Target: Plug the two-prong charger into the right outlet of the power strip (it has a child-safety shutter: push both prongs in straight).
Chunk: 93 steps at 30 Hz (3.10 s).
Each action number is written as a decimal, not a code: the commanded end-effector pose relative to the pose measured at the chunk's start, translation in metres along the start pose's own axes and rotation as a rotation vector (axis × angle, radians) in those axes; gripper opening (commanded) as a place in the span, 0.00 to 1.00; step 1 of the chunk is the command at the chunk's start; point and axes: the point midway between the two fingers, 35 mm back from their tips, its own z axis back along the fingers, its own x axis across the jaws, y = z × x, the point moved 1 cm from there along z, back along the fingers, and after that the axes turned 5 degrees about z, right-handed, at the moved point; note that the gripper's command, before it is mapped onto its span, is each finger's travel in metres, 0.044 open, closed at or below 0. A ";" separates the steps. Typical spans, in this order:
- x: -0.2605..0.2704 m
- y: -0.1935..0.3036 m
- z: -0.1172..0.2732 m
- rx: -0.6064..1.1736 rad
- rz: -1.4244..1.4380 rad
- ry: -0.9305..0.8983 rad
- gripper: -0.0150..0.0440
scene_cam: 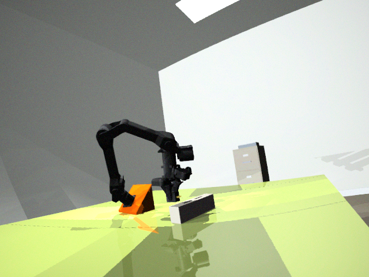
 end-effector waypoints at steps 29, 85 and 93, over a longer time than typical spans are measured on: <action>-0.058 -0.007 -0.026 -0.006 -0.125 0.001 0.25; -0.078 -0.051 -0.027 -0.007 -0.148 0.005 0.25; -0.078 -0.054 -0.027 -0.007 -0.148 0.005 0.25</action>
